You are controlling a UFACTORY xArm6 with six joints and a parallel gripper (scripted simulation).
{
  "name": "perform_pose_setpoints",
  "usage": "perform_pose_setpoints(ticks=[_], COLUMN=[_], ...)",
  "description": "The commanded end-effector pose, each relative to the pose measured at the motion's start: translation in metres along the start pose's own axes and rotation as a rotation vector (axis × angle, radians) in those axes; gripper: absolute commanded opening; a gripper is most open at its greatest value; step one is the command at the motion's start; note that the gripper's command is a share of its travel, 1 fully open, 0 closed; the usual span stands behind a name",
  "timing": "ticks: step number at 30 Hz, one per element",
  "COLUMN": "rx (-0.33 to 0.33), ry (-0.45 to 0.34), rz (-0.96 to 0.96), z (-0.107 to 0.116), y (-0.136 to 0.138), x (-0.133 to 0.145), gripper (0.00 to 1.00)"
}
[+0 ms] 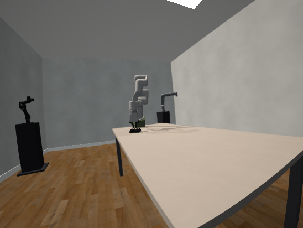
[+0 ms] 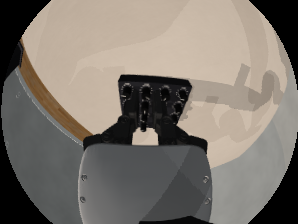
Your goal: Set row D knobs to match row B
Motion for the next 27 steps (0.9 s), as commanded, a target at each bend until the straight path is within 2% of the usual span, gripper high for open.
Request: perform_pose_setpoints(ticks=[1,27], rx=[0.000,0.000], ry=[-0.002,-0.002], rz=[0.000,0.000], z=[-0.0016,-0.0108], y=[0.0000,0.0000], x=[0.0009,0.0008], gripper=[0.19,0.19])
Point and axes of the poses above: the point where the finger pads meet when closed, its own z axis back along the fingers, its own y axis across the jaws, x = y × z, the point moved 3 cm from there along z, back along the fingers, and after that the axes turned 3 degrees about z, right-handed, at the moved point
